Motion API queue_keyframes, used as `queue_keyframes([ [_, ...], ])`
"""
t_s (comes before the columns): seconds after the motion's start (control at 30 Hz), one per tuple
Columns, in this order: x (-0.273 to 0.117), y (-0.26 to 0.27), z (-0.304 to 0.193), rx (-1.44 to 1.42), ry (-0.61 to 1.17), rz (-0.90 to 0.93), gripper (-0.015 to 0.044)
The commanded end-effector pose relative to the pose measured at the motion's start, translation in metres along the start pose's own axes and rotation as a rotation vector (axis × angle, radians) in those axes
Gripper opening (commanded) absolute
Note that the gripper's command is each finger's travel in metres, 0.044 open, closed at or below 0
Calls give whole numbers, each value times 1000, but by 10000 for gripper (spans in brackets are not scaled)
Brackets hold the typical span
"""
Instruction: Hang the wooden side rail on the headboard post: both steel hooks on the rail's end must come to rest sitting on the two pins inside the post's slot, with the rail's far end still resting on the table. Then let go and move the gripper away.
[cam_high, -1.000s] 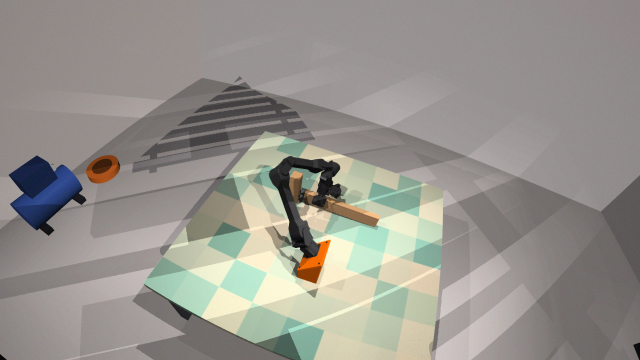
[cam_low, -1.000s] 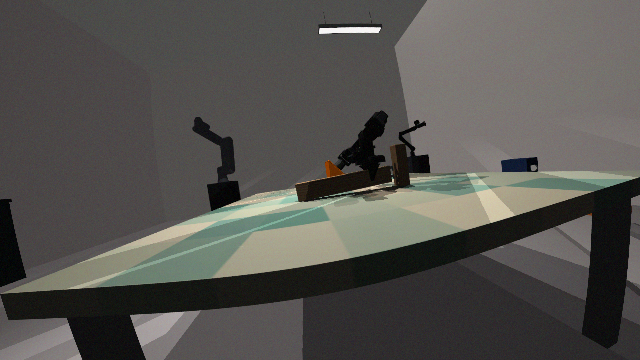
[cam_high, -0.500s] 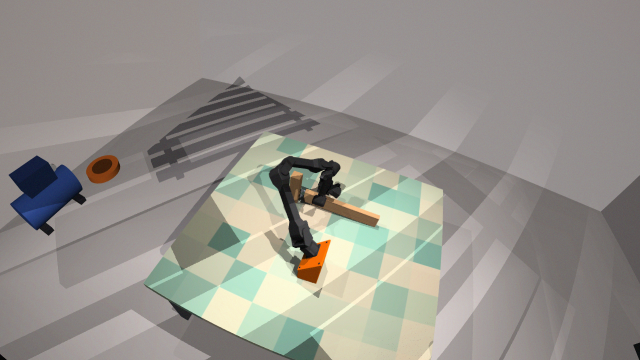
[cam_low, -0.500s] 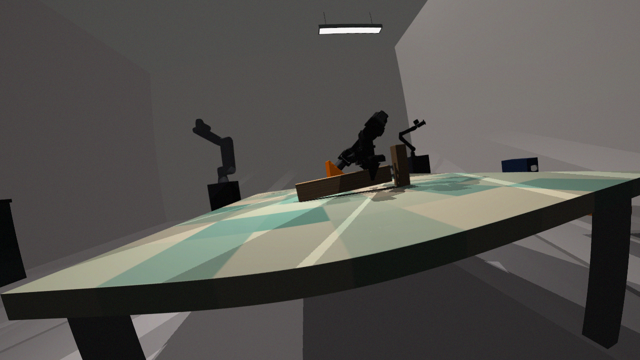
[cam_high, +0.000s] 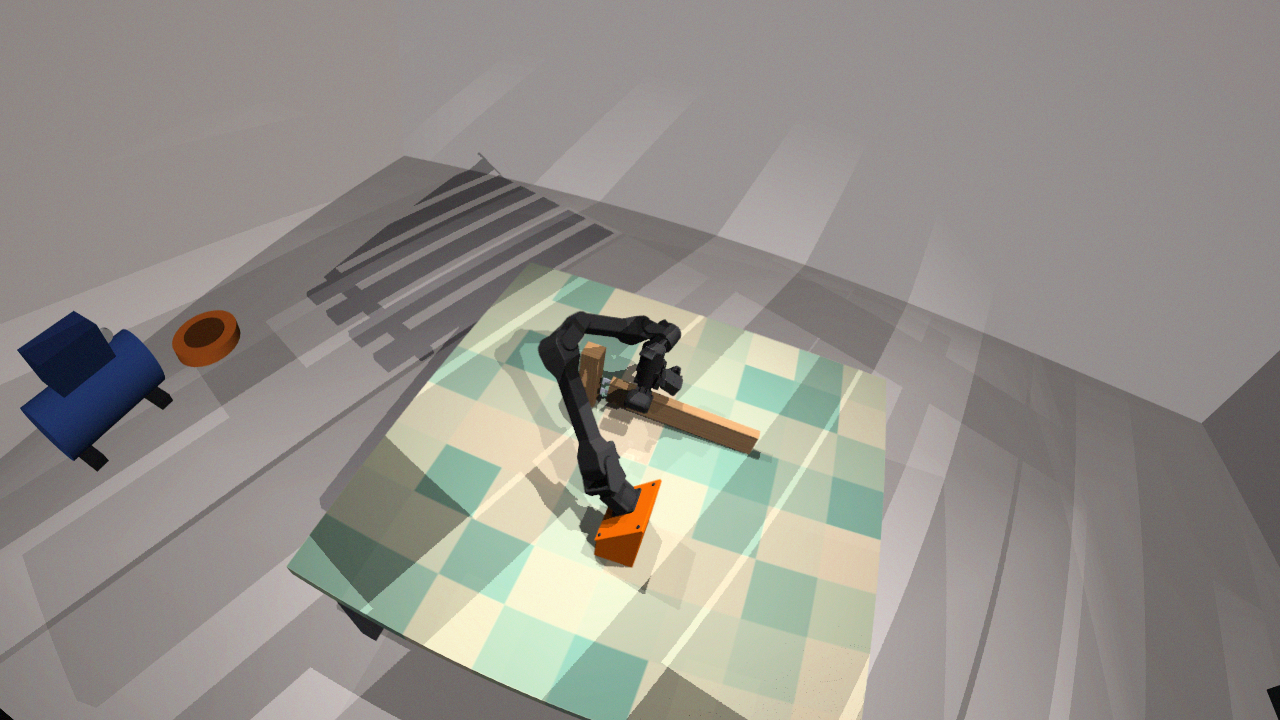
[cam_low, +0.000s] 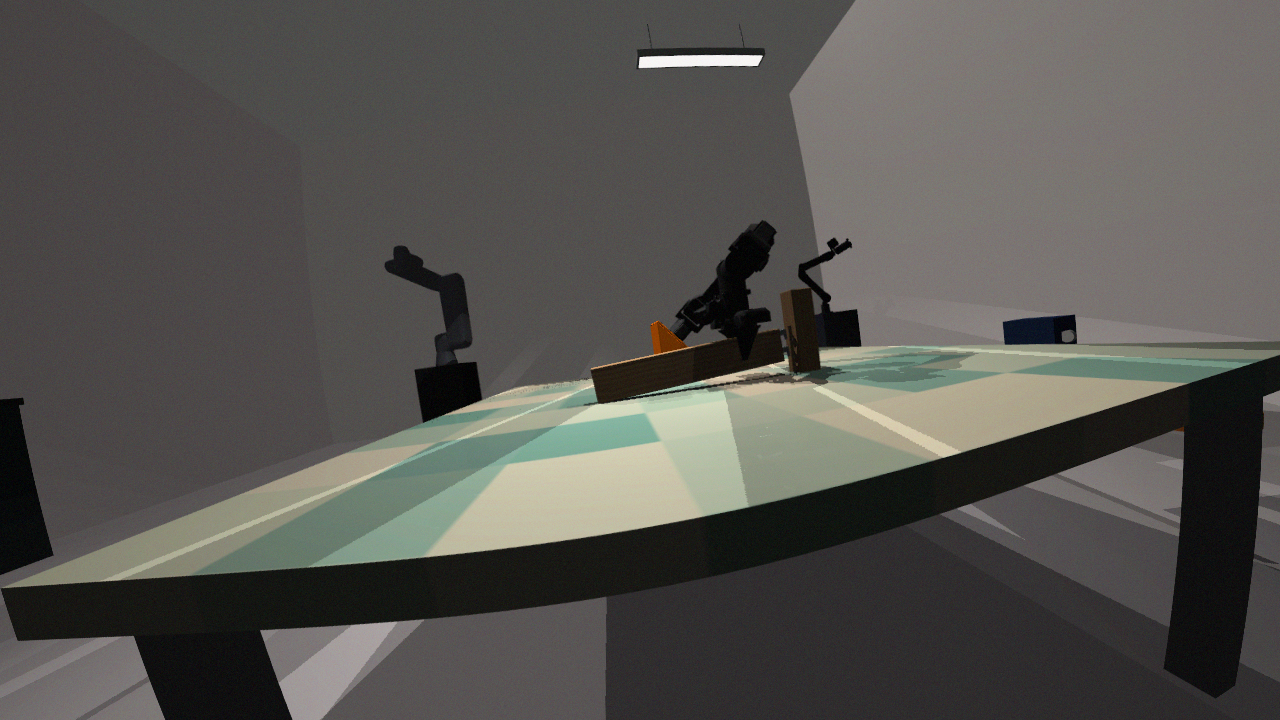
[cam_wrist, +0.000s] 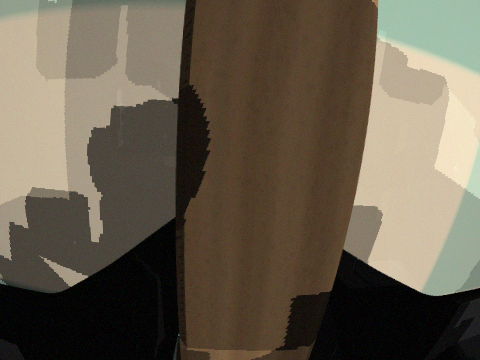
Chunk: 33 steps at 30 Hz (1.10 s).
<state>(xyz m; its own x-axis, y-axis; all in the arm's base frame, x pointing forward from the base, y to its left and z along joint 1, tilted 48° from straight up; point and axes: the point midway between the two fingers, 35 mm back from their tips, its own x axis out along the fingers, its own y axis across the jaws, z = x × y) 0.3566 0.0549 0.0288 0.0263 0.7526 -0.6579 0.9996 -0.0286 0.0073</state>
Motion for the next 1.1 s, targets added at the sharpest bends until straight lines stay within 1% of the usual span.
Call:
queue_keyframes([
  [0.0,-6,3,2,-2,-9,14,0],
  [1.07,-4,5,-2,-2,-9,14,0],
])
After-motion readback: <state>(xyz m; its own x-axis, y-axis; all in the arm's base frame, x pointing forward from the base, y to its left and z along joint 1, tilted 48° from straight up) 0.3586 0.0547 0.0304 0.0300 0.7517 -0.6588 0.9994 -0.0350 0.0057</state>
